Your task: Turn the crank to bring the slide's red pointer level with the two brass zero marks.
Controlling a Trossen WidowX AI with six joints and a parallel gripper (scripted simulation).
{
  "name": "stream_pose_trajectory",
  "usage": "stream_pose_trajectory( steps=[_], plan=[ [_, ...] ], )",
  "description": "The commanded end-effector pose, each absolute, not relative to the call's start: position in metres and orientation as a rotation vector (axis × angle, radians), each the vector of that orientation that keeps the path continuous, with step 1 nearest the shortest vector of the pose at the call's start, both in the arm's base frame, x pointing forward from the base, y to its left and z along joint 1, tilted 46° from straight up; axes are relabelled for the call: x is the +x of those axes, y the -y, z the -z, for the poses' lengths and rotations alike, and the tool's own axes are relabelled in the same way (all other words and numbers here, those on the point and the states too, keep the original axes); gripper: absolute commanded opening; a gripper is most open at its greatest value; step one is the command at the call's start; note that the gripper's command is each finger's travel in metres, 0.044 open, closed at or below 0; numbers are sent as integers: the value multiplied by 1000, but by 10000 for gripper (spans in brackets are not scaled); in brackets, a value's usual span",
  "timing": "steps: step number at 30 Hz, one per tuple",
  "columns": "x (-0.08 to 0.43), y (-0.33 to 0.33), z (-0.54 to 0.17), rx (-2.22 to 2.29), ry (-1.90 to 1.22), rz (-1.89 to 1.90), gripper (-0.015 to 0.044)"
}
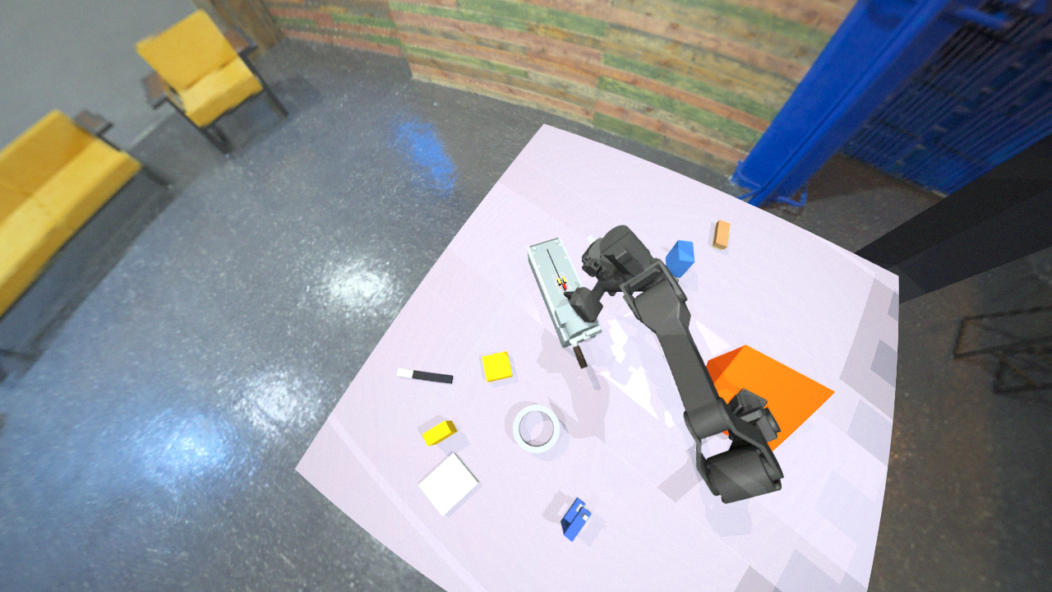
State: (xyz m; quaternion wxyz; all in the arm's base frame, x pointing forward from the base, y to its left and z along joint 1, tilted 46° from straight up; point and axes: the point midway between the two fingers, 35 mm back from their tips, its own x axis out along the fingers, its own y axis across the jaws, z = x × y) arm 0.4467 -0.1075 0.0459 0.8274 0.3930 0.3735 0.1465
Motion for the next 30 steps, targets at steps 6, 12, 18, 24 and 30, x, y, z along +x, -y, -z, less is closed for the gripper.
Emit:
stream_pose_trajectory(
  steps=[6,12,18,24,30],
  plan=[
    [446,109,-44,838,-792,-301,440],
    [446,110,-45,838,-792,-301,440],
    [447,132,-67,835,-794,-304,440],
    [445,141,-82,841,-805,-292,440],
    [439,115,-106,893,-894,-154,440]
  ],
)
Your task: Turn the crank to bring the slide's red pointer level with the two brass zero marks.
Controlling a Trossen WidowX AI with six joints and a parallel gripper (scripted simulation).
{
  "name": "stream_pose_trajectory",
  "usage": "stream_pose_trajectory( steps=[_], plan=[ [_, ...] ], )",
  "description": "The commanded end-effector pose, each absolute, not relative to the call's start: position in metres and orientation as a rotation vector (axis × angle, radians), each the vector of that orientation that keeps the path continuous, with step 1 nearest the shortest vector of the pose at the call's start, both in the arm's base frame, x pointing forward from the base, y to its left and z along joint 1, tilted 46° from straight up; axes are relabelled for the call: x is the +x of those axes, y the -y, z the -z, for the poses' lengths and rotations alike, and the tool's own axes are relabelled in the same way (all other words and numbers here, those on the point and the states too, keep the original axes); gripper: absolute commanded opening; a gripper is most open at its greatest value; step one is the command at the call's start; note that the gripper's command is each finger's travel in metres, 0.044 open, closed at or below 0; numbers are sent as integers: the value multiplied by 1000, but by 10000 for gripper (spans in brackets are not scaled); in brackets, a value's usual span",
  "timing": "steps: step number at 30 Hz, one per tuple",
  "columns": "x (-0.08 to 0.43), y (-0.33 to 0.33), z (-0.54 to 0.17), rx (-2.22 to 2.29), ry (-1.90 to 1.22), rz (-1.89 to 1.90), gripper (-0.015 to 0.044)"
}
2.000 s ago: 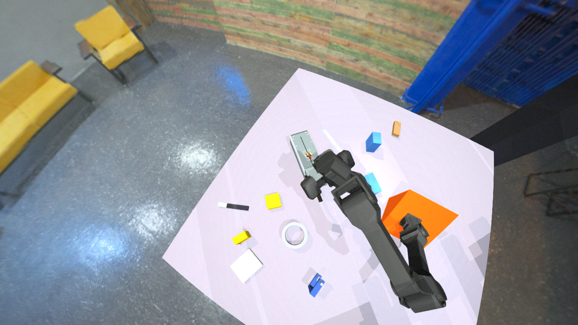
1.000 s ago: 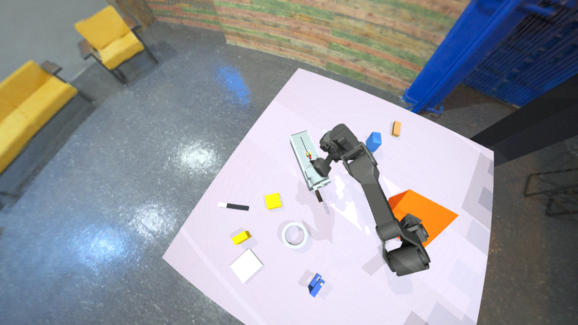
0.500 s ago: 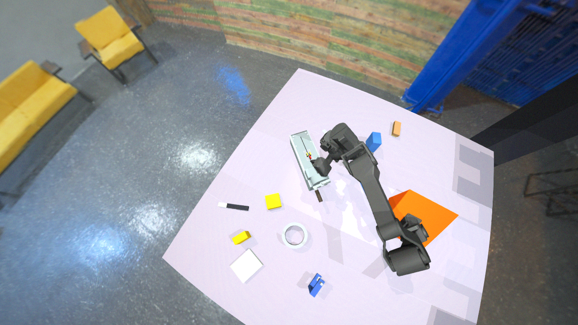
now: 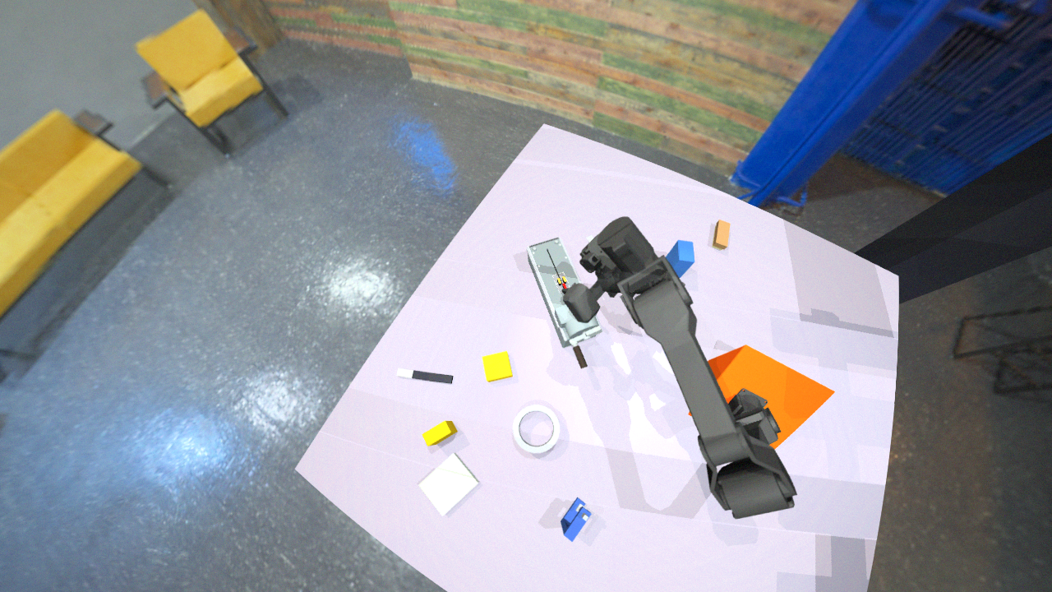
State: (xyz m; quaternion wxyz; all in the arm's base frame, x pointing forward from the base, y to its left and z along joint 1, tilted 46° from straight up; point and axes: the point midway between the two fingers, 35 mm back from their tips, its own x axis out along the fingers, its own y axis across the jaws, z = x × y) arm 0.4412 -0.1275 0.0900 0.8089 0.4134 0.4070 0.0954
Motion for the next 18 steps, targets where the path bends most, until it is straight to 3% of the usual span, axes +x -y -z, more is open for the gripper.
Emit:
stream_pose_trajectory(
  steps=[1,18],
  plan=[
    [437,110,-110,901,-906,-129,440],
    [378,50,-174,1010,-981,316,440]
  ],
)
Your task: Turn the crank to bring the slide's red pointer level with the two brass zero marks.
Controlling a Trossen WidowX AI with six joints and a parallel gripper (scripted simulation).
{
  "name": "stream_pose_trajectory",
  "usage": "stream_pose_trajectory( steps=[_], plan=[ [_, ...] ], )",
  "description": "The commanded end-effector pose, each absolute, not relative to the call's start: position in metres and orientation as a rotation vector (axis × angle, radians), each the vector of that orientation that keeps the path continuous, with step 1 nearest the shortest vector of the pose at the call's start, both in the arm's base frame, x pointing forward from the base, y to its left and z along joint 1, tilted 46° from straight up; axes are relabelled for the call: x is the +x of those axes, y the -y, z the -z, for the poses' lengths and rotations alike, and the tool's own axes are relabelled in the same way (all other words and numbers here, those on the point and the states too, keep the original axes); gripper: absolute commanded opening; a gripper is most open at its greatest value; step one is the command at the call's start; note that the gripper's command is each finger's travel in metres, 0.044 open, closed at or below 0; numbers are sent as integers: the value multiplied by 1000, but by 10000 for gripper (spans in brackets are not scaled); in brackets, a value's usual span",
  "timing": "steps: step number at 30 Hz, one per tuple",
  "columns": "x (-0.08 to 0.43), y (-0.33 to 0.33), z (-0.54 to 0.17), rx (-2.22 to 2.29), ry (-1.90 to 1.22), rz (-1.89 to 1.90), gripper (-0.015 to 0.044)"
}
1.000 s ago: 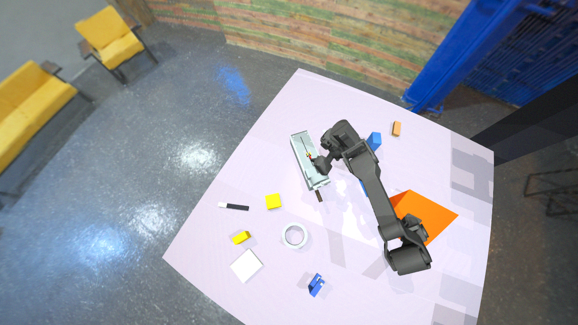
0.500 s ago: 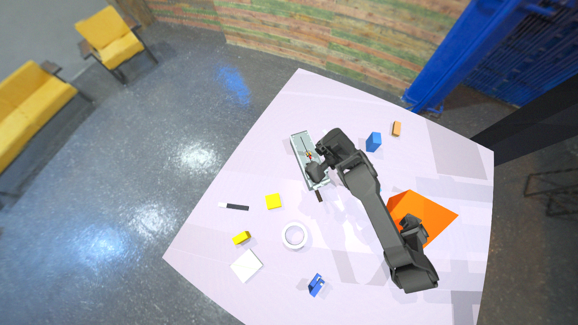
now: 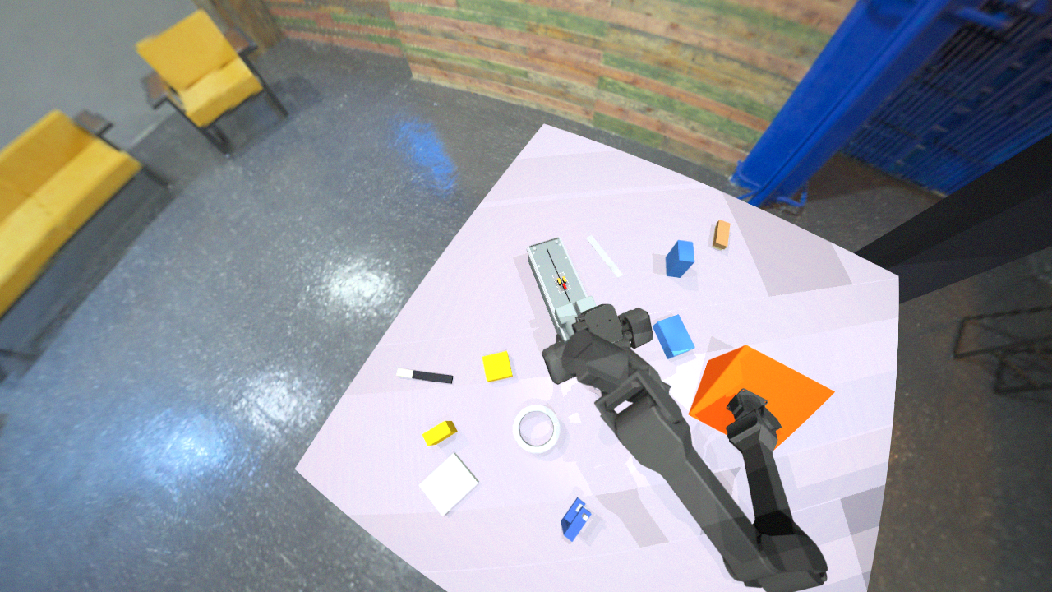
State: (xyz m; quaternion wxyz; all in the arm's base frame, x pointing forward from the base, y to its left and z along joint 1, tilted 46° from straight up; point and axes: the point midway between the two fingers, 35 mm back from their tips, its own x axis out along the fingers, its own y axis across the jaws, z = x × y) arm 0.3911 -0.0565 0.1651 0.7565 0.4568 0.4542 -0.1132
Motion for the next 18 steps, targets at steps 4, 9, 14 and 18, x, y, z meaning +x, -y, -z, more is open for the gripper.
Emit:
stream_pose_trajectory(
  steps=[4,9,14,18],
  plan=[
    [375,49,-177,1014,-979,334,440],
    [376,43,-172,1014,-979,334,440],
    [378,25,-154,1014,-980,334,440],
    [379,10,-140,1015,-979,333,440]
  ],
)
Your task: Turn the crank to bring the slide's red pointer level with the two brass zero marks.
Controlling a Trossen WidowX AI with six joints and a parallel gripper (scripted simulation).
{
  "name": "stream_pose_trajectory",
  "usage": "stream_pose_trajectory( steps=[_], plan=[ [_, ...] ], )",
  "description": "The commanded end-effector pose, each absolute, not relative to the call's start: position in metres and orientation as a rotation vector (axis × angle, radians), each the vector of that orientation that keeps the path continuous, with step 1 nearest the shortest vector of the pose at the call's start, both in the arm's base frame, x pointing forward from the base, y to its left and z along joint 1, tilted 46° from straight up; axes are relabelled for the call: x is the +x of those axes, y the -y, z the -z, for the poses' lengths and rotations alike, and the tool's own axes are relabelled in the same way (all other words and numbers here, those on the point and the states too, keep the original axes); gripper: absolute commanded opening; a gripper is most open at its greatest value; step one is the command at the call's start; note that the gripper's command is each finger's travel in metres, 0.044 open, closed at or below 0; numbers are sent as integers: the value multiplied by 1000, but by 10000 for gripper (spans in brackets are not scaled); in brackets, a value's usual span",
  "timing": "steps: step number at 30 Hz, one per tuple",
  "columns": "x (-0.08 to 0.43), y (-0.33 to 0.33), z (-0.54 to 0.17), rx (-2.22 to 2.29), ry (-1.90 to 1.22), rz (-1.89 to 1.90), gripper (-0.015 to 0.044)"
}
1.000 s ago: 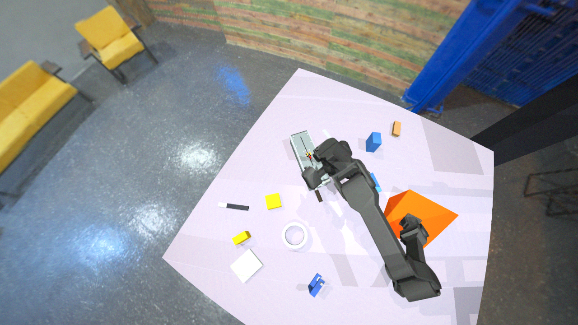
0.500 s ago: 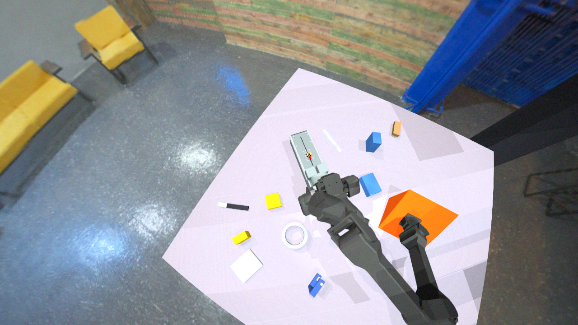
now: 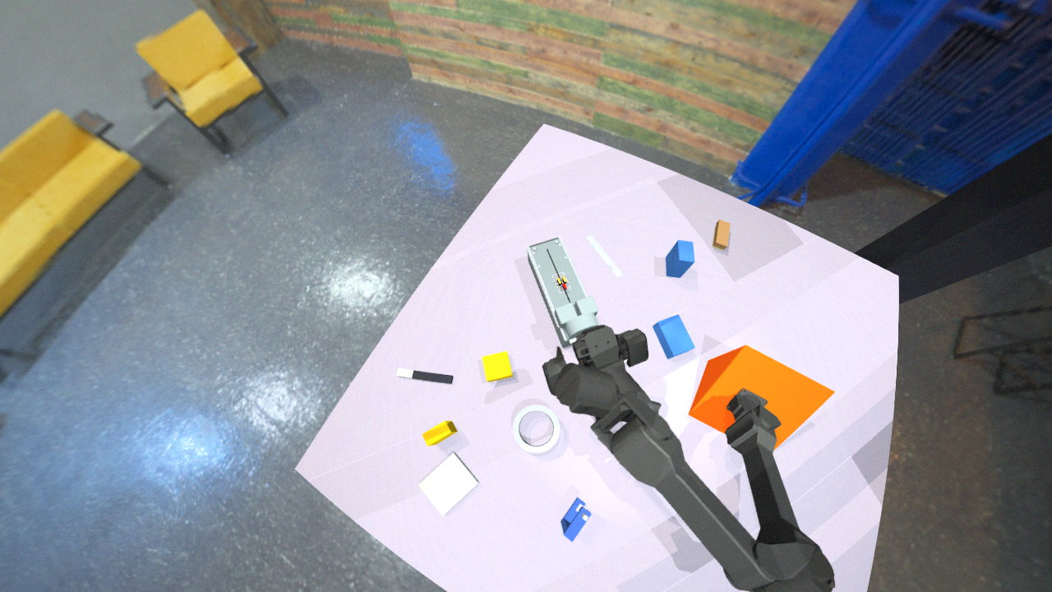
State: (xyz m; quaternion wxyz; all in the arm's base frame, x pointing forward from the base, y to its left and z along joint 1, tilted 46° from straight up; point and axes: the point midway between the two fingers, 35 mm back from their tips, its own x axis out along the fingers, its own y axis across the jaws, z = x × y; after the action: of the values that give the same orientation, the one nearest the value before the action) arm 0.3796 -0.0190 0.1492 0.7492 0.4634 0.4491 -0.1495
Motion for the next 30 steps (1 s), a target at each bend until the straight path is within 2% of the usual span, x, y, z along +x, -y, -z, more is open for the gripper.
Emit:
stream_pose_trajectory(
  steps=[1,30],
  plan=[
    [378,7,-137,1015,-979,332,440],
    [379,-35,-98,1018,-978,330,440]
  ],
)
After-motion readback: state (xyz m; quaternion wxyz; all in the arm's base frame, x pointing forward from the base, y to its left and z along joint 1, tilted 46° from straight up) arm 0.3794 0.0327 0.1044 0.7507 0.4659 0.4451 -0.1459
